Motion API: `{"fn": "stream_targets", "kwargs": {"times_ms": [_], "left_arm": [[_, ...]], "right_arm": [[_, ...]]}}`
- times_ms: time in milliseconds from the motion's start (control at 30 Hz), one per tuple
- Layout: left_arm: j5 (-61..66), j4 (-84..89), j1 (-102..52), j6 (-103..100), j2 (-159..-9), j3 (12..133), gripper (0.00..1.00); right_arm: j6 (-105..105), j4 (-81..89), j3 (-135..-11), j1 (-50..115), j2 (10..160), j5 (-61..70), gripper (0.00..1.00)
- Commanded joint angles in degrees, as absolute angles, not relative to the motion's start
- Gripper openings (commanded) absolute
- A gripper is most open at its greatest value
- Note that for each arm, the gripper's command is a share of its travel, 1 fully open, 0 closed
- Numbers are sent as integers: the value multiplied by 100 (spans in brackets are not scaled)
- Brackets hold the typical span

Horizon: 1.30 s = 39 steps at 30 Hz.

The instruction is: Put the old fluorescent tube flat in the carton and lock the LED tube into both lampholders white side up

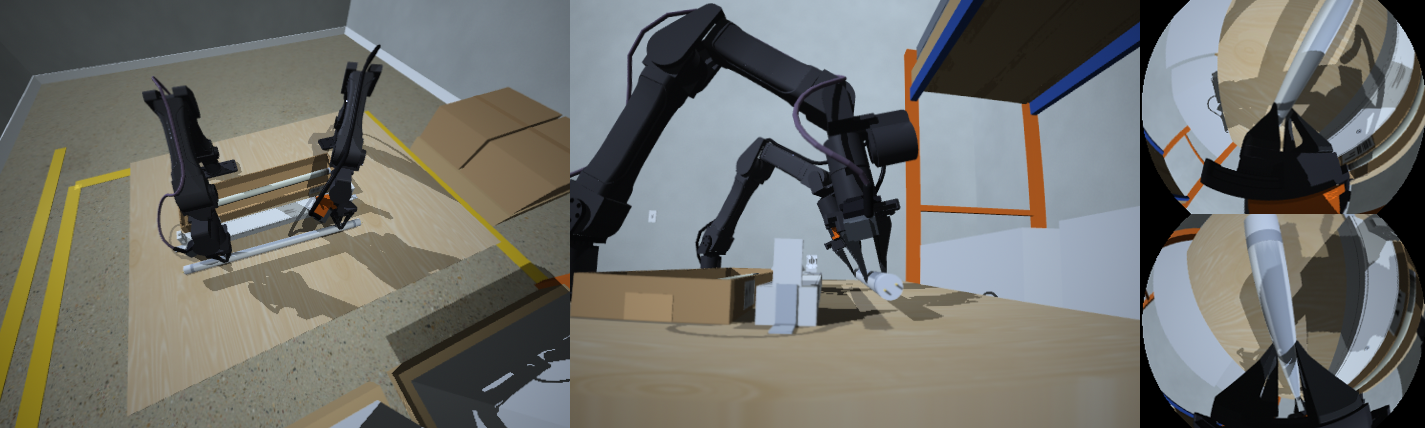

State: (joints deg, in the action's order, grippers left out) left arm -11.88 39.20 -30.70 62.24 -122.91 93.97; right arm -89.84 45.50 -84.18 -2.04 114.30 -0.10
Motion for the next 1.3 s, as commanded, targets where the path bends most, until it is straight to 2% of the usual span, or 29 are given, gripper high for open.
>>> {"fn": "stream_targets", "kwargs": {"times_ms": [0, 467, 700, 767, 1200, 1267], "left_arm": [[-1241, 3809, -3045, 6217, -12057, 9576, 11], [-1379, 3404, -3144, 6253, -11955, 9083, 11], [-1352, 3482, -3096, 6214, -11950, 9315, 11], [-1343, 3450, -3104, 6204, -11913, 9279, 11], [-1344, 3420, -3126, 6189, -11997, 9138, 11], [-1344, 3419, -3129, 6186, -11979, 9116, 11]], "right_arm": [[-9014, 4430, -8491, -210, 11257, -103, 11], [-9006, 4035, -8027, -205, 11115, -102, 11], [-9013, 4112, -8384, -203, 11261, -102, 11], [-9015, 4163, -7987, -197, 11123, -104, 11], [-9008, 4302, -8356, -193, 11191, -103, 11], [-9012, 4123, -7952, -187, 11094, -103, 11]]}}
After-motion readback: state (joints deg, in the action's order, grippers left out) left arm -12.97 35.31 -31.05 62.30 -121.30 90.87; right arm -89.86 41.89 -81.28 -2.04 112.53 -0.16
